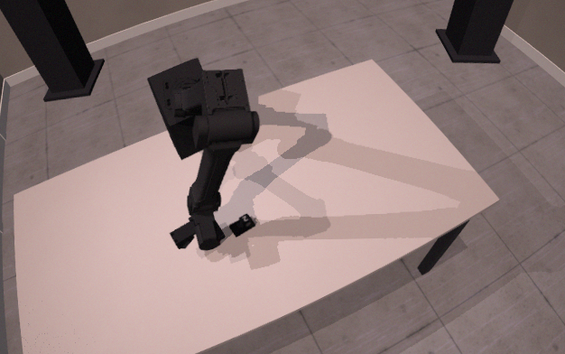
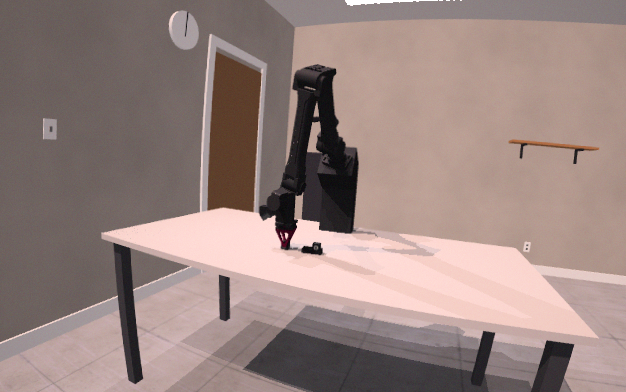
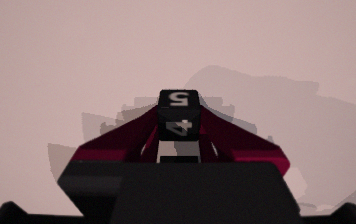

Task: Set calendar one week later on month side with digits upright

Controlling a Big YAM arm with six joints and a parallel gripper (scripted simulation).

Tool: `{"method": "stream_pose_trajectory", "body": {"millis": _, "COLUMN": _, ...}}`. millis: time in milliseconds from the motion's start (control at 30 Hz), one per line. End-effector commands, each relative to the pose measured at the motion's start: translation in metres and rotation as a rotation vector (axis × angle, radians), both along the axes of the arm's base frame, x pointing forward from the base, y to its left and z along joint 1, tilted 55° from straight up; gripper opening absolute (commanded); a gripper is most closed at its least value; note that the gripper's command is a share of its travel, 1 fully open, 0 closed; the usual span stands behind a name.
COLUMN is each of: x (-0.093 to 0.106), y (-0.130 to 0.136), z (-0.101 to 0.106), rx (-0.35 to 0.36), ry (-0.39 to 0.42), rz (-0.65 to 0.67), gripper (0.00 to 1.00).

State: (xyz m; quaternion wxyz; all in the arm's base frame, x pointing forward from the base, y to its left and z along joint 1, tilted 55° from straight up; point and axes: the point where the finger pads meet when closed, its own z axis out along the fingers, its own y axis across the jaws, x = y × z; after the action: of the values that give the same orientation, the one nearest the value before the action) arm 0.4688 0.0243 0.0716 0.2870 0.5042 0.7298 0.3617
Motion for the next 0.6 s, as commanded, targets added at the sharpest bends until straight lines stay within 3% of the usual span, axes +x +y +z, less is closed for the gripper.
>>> {"method": "stream_pose_trajectory", "body": {"millis": 0, "x": 0.0013, "y": 0.0055, "z": 0.0015, "rx": 0.006, "ry": -0.01, "rz": 0.002, "gripper": 0.25}}
{"method": "stream_pose_trajectory", "body": {"millis": 567, "x": 0.002, "y": 0.0056, "z": -0.0006, "rx": 0.006, "ry": -0.006, "rz": 0.002, "gripper": 0.25}}
